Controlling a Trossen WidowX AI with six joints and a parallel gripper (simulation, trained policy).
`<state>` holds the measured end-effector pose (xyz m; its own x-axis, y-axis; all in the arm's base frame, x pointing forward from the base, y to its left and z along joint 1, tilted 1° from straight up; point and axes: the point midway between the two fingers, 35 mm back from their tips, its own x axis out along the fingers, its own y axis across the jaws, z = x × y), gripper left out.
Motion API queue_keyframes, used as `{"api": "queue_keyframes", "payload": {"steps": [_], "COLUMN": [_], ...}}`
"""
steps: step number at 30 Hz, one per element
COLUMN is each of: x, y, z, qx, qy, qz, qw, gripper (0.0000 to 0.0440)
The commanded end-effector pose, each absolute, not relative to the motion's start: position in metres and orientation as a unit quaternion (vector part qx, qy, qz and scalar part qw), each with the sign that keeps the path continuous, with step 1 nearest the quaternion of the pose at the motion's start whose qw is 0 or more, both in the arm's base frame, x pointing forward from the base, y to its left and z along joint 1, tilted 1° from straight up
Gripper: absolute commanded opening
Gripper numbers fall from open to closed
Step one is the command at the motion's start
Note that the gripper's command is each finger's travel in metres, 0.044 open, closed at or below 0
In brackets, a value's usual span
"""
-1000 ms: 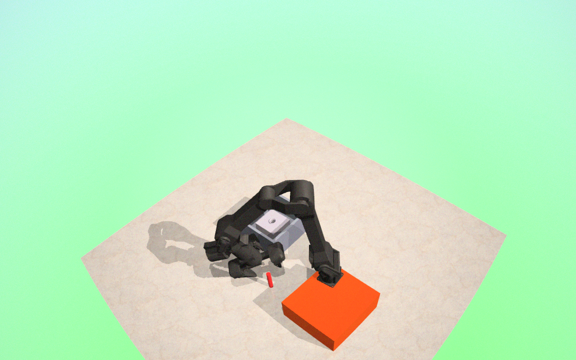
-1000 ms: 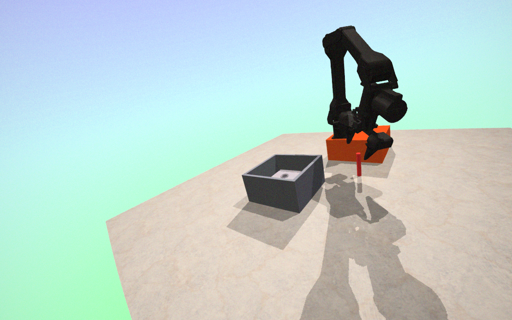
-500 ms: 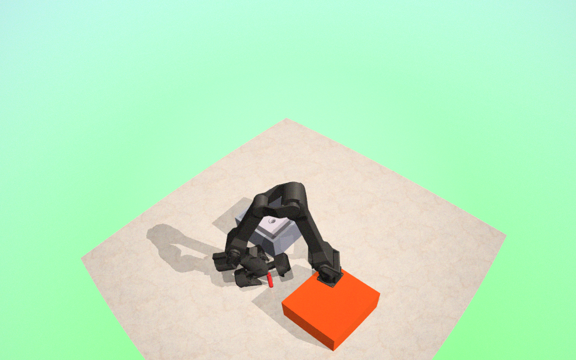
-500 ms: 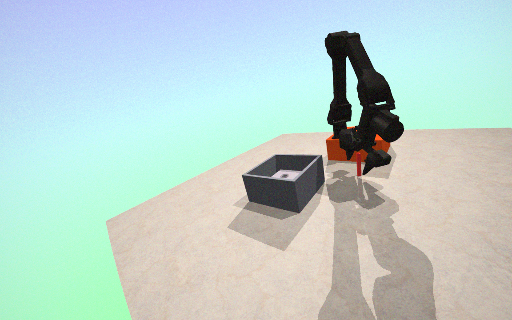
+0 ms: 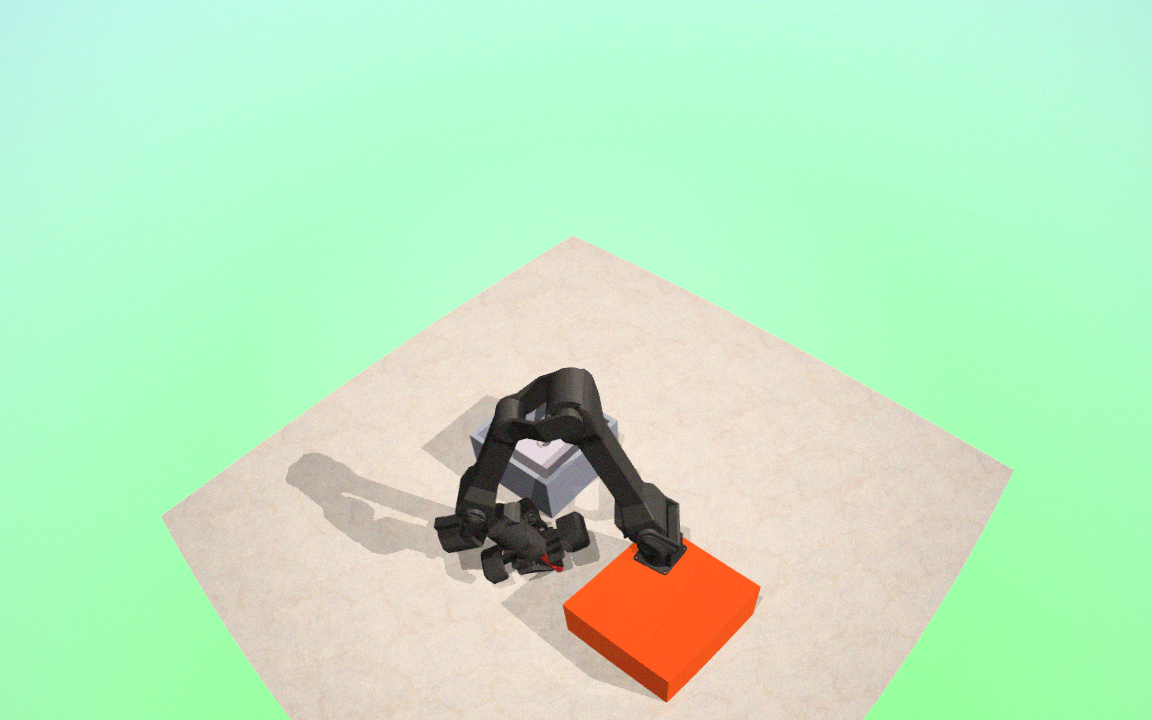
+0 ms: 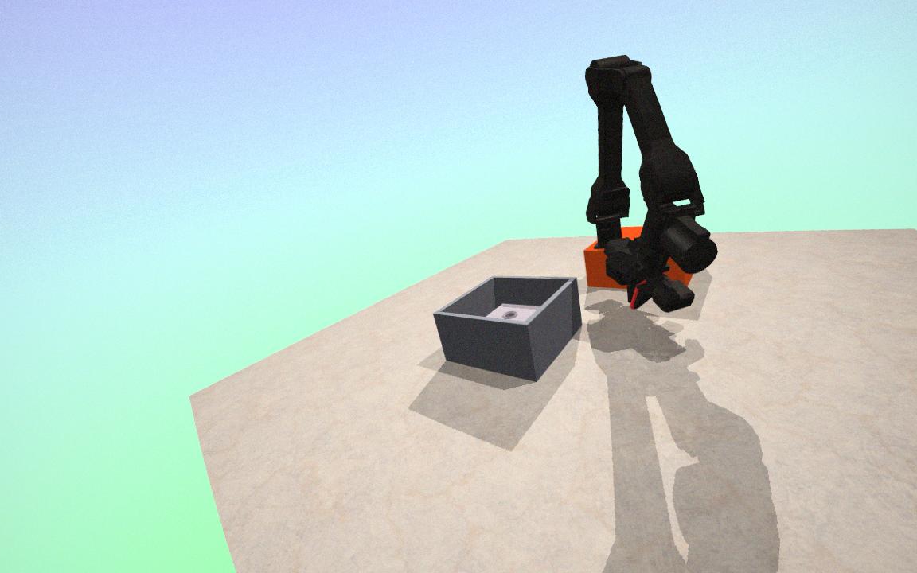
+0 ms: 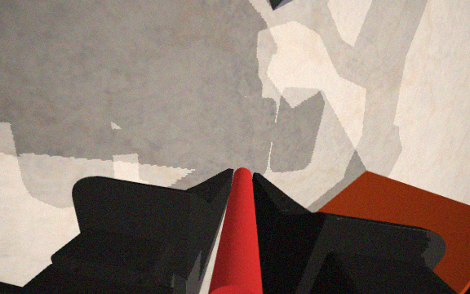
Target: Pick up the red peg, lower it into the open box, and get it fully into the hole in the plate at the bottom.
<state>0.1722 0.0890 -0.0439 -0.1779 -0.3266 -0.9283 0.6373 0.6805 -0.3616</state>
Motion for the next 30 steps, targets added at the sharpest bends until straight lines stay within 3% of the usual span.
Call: {"api": "queue_keyframes", "payload": {"steps": [1,30], "x": [0.178,0.235], "y": [0.086,0.048], "z": [-0.037,0.072], "qx": [0.110,0.125], "qy": [0.659,0.590], "qz": [-0.383,-0.417], "qw": [0.638,0.680], "gripper": [0.0000,0.0000]}}
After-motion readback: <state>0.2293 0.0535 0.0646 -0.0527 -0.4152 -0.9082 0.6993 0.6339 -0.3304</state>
